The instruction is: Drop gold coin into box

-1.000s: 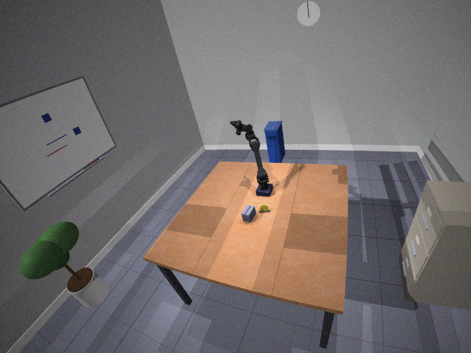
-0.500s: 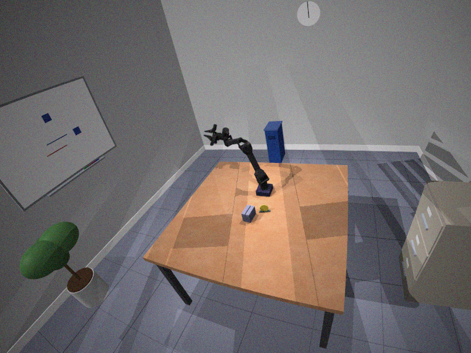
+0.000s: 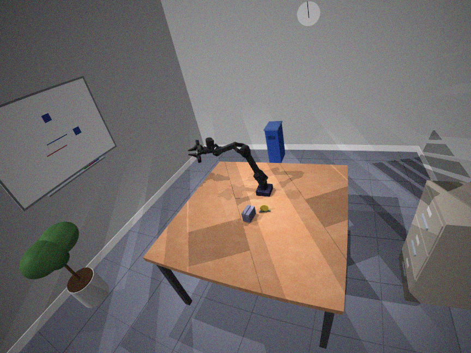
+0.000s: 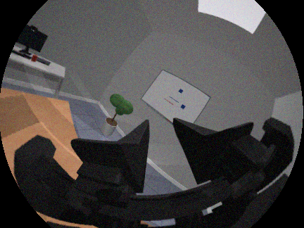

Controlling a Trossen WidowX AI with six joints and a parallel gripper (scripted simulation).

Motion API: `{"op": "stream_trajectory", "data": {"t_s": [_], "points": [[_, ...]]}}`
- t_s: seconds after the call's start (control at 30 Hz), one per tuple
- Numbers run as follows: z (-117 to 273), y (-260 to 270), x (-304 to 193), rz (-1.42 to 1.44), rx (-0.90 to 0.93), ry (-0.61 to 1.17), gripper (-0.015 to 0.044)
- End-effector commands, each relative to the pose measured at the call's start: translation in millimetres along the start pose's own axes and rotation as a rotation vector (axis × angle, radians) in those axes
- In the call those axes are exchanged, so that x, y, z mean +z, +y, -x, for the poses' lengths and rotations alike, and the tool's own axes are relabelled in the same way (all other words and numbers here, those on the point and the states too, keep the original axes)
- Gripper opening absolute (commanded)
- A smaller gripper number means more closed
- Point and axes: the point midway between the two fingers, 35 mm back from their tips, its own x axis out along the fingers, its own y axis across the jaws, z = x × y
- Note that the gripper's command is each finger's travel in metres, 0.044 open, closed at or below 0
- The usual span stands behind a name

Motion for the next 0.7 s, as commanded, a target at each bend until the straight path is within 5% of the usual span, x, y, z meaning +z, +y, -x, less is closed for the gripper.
{"op": "stream_trajectory", "data": {"t_s": [0.0, 0.3, 0.67], "points": [[-17.7, 59.6, 22.1, -0.231, 0.101, 0.036, 0.0161], [-25.5, 214.3, 81.3, -0.694, 0.378, 0.227, 0.0161], [41.0, 362.5, 143.7, -1.034, 0.624, 0.580, 0.0161]]}}
